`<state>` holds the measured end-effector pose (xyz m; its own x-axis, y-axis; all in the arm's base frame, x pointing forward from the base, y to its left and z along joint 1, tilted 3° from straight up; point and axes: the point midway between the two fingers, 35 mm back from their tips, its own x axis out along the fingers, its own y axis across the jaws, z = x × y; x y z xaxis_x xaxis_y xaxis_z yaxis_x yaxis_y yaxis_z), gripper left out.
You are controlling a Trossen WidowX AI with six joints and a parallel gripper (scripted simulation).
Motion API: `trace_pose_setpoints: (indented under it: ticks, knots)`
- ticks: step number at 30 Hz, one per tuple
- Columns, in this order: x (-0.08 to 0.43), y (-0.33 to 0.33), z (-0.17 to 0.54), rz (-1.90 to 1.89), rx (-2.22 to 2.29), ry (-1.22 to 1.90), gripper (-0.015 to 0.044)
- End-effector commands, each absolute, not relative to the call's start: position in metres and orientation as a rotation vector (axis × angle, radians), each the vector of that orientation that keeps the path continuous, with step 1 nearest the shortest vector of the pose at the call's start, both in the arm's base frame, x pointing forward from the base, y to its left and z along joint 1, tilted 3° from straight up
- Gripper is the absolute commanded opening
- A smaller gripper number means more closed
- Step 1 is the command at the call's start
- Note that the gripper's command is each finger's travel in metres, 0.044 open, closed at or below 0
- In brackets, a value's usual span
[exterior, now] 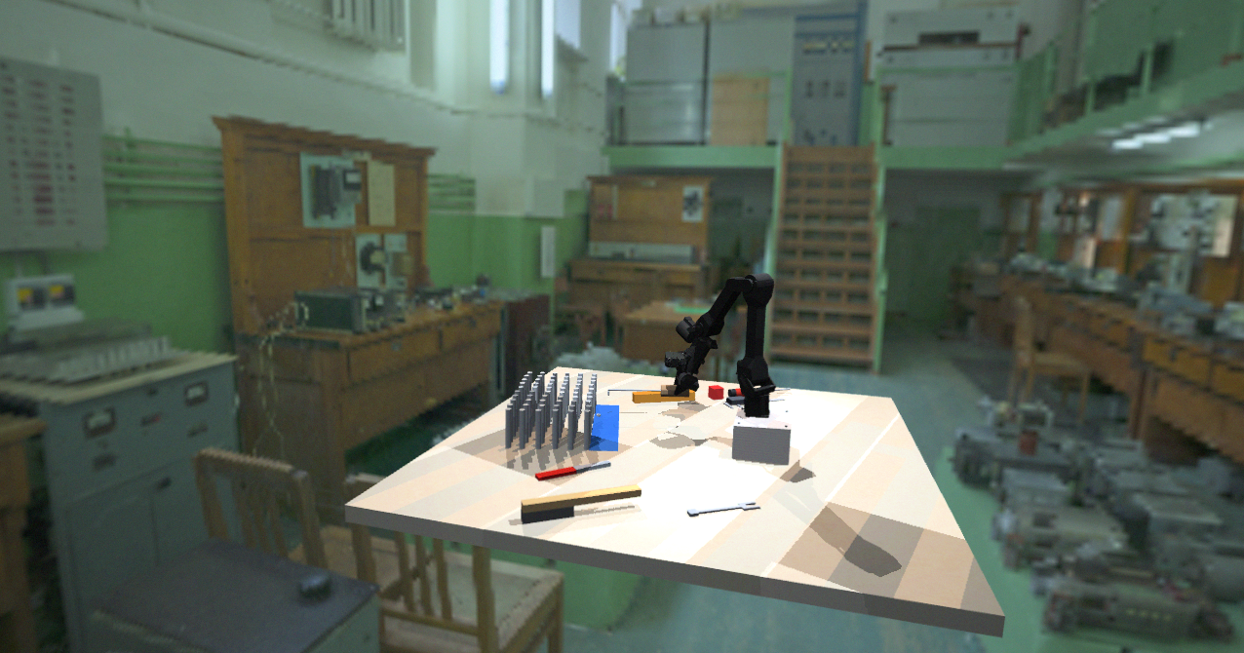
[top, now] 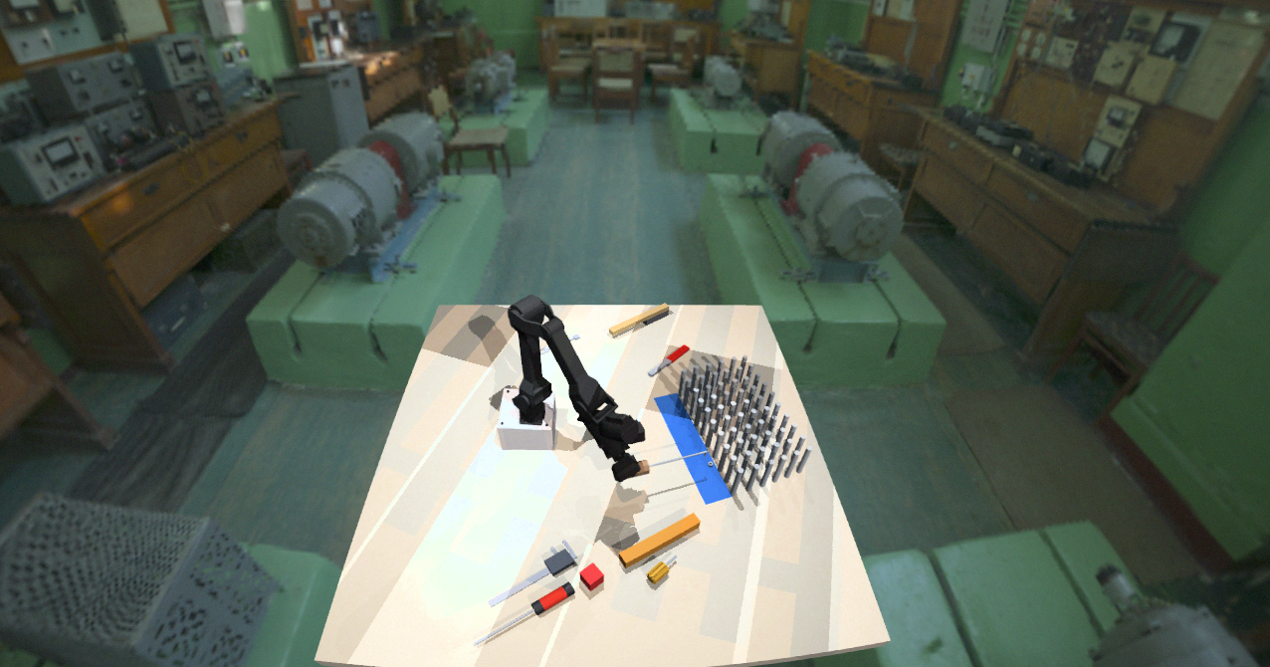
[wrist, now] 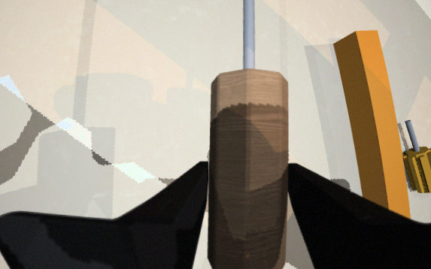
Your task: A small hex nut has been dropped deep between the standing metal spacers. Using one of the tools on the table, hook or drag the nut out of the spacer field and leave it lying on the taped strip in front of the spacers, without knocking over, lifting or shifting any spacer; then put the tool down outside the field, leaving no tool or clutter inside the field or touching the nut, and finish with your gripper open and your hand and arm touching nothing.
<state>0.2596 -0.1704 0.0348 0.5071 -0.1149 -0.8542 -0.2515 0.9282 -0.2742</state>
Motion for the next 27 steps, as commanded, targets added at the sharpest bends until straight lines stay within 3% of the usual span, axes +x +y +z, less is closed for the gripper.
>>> trace_pose_setpoints:
  ticks: [1, 11, 27]
  knots:
    - [0.263, -0.172, 0.065, 0.085, -0.4, 1.03, 0.0]
    - [0.255, -0.166, 0.125, 0.085, -0.399, 1.03, 0.0]
    - [0.295, -0.115, 0.117, 0.377, -0.613, 1.008, 0.0]
